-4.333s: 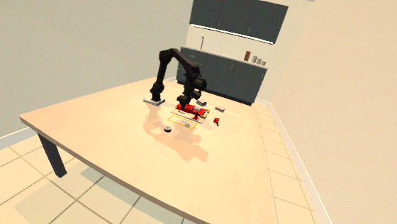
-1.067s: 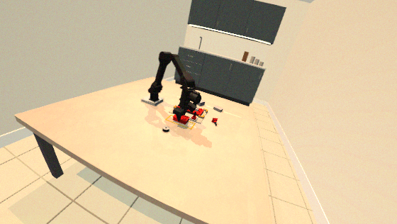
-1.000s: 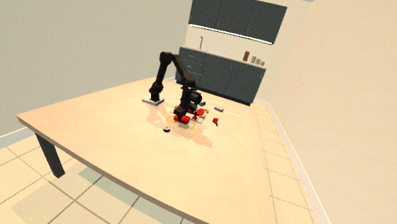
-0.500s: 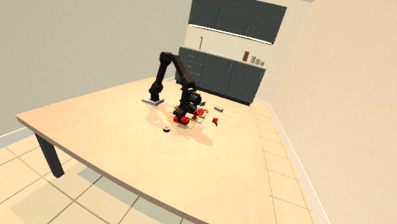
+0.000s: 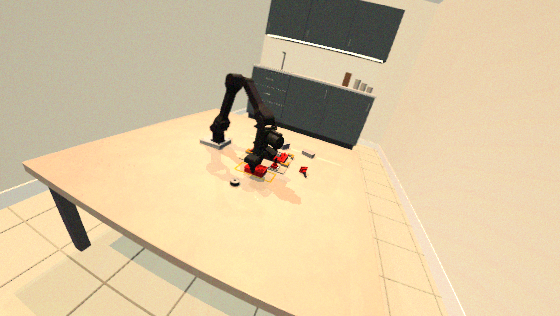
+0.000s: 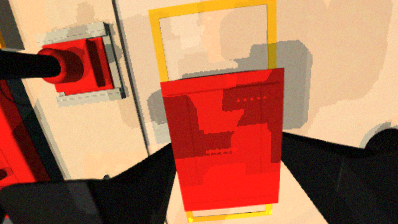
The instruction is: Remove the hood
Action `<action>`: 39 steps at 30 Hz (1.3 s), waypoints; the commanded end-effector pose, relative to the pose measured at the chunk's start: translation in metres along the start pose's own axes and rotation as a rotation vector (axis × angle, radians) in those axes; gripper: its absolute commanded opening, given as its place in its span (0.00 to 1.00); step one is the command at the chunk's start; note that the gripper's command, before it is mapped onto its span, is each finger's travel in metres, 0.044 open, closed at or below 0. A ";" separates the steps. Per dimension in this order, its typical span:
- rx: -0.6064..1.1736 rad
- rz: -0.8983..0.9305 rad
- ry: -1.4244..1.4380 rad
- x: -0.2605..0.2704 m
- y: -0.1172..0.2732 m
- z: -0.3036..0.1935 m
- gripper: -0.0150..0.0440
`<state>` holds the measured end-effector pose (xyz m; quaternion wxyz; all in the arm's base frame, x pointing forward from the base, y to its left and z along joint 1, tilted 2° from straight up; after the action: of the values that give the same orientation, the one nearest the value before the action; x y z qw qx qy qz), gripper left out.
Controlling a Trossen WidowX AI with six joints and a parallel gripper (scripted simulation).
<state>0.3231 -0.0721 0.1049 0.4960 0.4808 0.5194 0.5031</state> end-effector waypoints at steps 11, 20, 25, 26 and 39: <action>-0.003 -0.002 0.000 0.000 0.027 0.002 1.00; -0.007 -0.005 0.000 0.001 0.074 -0.001 1.00; -0.007 -0.005 0.000 0.001 0.074 -0.001 1.00; -0.007 -0.005 0.000 0.001 0.074 -0.001 1.00; -0.007 -0.005 0.000 0.001 0.074 -0.001 1.00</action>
<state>0.3223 -0.0687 0.1782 0.4970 0.4774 0.5190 0.5057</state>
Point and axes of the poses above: the point midway between the two fingers, 35 mm back from their tips, its own y axis back along the fingers, its own x axis across the jaws, z = x × y, the point moved 8 cm from there along y, back along the fingers, and after that the axes turned 8 degrees about -y, right-handed, at the moved point
